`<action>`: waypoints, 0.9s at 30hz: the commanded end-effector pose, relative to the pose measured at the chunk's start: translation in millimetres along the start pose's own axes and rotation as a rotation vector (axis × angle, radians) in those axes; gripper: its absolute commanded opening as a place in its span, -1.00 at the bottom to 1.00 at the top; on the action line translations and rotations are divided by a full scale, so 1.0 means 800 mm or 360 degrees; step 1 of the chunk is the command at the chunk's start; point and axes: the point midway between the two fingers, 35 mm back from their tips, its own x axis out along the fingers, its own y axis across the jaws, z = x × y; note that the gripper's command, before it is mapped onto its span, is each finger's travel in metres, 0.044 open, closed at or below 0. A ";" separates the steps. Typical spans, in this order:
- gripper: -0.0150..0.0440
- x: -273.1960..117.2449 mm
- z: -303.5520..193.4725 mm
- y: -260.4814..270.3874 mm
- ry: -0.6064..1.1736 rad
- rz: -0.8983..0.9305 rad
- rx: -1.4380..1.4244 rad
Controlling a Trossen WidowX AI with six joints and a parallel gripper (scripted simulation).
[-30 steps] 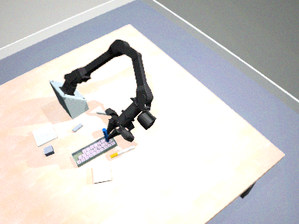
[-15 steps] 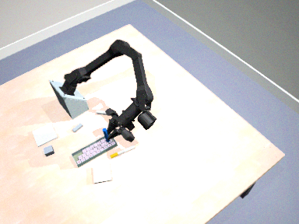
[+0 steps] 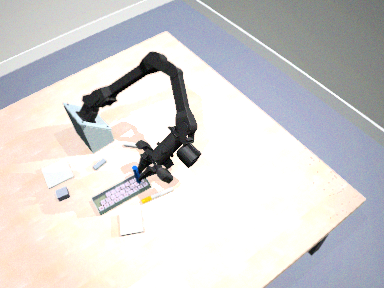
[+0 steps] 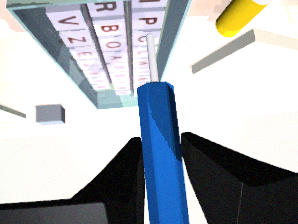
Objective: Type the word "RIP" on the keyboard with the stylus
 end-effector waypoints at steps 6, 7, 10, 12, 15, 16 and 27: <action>-0.22 0.003 0.004 0.000 -0.0004 0.0005 0.0009; -0.22 0.003 0.004 0.000 -0.0004 0.0005 0.0009; -0.22 0.004 0.005 0.000 -0.0004 0.0005 0.0009; -0.22 0.005 0.006 0.000 -0.0004 0.0005 0.0009; -0.22 0.006 0.008 0.000 -0.0004 0.0005 0.0009; -0.22 0.006 0.008 0.000 -0.0004 0.0005 0.0009; -0.22 0.009 0.013 0.000 -0.0004 0.0005 0.0009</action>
